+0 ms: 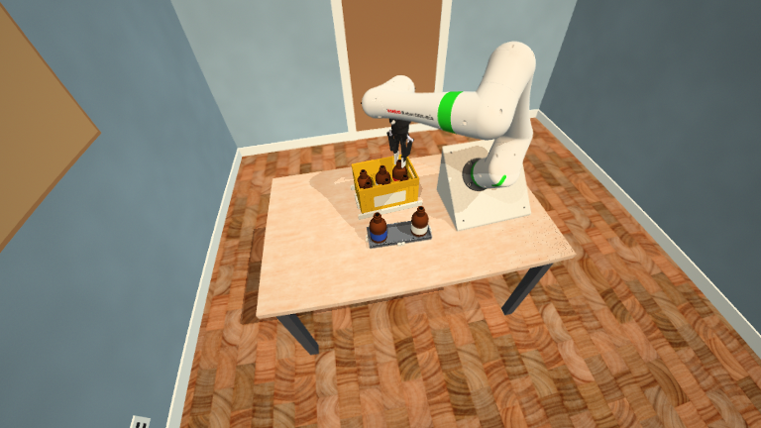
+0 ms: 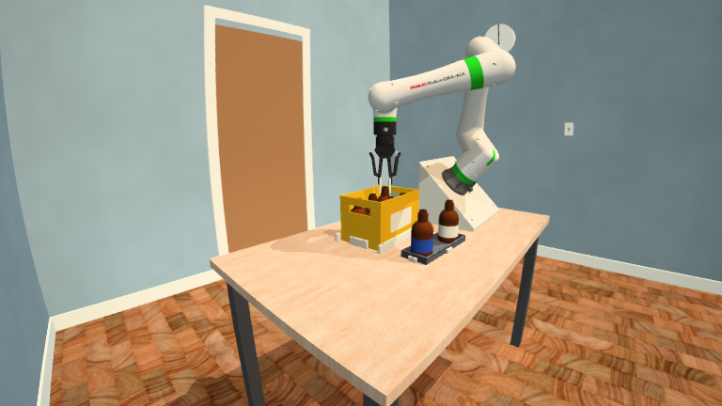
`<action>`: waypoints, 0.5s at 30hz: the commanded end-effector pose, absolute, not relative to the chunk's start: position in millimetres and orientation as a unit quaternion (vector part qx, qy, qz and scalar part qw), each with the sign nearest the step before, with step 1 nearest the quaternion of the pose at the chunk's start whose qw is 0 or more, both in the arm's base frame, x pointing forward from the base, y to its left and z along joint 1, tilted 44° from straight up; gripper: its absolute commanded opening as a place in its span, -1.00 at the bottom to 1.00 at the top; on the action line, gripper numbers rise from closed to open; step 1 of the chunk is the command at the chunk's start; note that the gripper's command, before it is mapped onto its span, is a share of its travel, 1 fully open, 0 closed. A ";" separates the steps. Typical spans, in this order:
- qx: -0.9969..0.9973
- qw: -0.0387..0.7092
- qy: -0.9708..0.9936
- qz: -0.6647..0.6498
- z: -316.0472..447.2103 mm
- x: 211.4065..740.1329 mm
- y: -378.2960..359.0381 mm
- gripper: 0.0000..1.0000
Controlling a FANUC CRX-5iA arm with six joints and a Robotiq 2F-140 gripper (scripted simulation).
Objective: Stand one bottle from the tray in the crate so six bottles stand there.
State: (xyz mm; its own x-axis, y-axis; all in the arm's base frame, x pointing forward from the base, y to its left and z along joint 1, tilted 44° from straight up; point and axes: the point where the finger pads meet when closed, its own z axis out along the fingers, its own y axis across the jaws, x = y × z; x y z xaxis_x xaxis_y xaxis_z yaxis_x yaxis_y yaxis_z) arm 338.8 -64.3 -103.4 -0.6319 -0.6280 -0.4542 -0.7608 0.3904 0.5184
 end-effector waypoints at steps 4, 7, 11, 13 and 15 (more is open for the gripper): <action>-0.419 0.092 0.829 0.359 -105.4 338.5 -62.6 -1.00; -0.419 0.092 0.829 0.359 -106.5 338.3 -61.7 -1.00; -0.419 0.092 0.829 0.359 -107.9 338.0 -60.3 -1.00; -0.419 0.092 0.829 0.359 -108.6 337.9 -59.7 -1.00; -0.419 0.092 0.829 0.359 -108.6 337.9 -59.7 -1.00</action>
